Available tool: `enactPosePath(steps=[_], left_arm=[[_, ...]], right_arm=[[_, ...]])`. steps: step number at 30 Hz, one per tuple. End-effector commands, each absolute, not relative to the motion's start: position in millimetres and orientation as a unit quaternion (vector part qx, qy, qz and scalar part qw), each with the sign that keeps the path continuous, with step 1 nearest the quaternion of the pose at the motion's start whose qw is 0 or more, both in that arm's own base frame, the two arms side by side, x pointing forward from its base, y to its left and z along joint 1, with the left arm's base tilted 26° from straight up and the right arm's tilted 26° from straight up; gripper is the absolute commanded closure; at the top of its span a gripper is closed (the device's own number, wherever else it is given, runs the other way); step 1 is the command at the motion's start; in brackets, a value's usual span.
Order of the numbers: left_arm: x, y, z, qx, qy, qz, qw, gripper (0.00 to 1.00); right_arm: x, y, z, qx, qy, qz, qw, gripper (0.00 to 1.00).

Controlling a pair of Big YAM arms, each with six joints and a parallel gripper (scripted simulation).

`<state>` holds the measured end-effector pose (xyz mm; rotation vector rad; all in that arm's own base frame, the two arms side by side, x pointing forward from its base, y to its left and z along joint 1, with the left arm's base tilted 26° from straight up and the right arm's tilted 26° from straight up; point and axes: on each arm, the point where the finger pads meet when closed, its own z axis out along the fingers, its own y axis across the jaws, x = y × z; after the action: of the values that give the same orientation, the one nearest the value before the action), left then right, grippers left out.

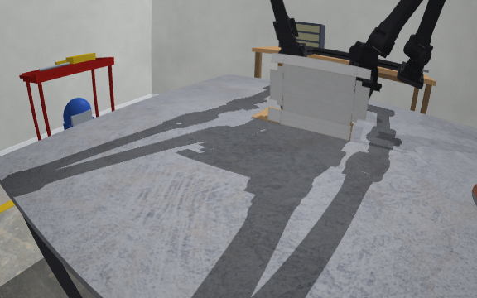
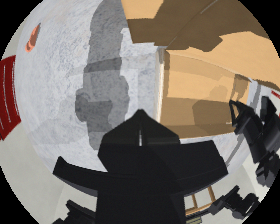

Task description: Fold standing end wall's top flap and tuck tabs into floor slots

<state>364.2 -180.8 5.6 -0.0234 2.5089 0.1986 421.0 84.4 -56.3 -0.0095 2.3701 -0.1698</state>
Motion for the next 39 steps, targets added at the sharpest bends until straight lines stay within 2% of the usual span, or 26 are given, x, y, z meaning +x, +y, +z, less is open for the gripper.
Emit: enactPosePath(steps=[1, 5, 7, 12, 39], left_arm=[[366, -174, 11, -0.013, 0.948, 0.075, 0.311, 1.00], [366, -174, 11, -0.013, 0.948, 0.075, 0.311, 1.00], [366, -174, 11, -0.013, 0.948, 0.075, 0.311, 1.00], [366, -174, 11, -0.013, 0.948, 0.075, 0.311, 1.00], [366, -174, 11, -0.013, 0.948, 0.075, 0.311, 1.00]], right_arm=[[417, 79, -55, 0.008, 0.935, -0.076, 0.347, 0.57], [399, 97, -2, 0.004, 0.932, -0.071, 0.357, 0.57], [386, 97, -2, 0.000, 0.937, -0.078, 0.341, 0.57], [393, 102, 23, 0.006, 0.929, -0.068, 0.364, 0.57], [396, 98, 25, 0.009, 0.927, -0.069, 0.368, 0.57]])
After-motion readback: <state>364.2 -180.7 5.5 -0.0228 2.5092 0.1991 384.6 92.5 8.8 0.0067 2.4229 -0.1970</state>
